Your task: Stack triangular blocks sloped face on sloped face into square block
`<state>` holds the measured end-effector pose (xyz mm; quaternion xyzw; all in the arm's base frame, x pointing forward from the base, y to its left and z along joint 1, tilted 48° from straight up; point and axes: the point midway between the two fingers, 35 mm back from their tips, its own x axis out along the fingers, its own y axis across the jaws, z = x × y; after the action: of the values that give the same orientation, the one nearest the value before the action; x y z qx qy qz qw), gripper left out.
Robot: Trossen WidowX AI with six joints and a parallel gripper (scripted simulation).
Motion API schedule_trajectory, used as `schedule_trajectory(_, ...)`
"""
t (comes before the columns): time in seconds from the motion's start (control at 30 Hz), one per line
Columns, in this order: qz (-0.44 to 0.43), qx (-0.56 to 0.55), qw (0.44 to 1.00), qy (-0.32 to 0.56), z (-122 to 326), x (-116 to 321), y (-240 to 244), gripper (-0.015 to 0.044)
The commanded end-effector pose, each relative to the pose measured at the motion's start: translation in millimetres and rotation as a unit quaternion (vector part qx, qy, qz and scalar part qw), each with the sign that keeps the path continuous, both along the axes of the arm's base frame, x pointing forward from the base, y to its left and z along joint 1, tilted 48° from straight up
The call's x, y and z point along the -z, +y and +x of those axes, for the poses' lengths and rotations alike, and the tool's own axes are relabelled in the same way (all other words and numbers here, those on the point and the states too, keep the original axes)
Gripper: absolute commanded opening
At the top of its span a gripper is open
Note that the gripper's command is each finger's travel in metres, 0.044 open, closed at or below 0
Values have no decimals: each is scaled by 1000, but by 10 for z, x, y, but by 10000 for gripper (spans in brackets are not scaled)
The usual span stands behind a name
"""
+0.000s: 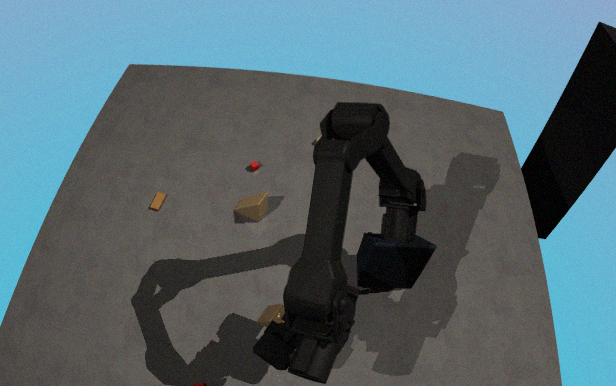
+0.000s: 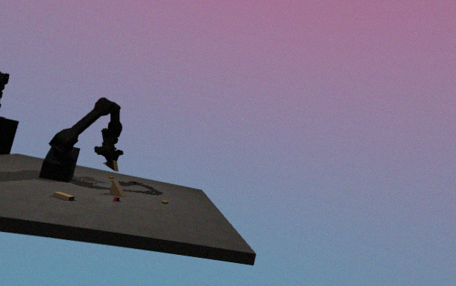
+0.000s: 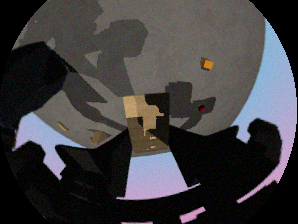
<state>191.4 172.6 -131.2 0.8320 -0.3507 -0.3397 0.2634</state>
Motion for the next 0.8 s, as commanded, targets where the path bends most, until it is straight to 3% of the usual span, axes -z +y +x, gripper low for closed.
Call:
schedule_trajectory(0.0, 26, 42, 998, 46, 40, -30, 18, 0)
schedule_trajectory(0.37, 114, 124, 970, 174, 146, -110, 87, 0)
schedule_trajectory(0.77, 124, 125, 967, 184, 290, -231, 101, 0)
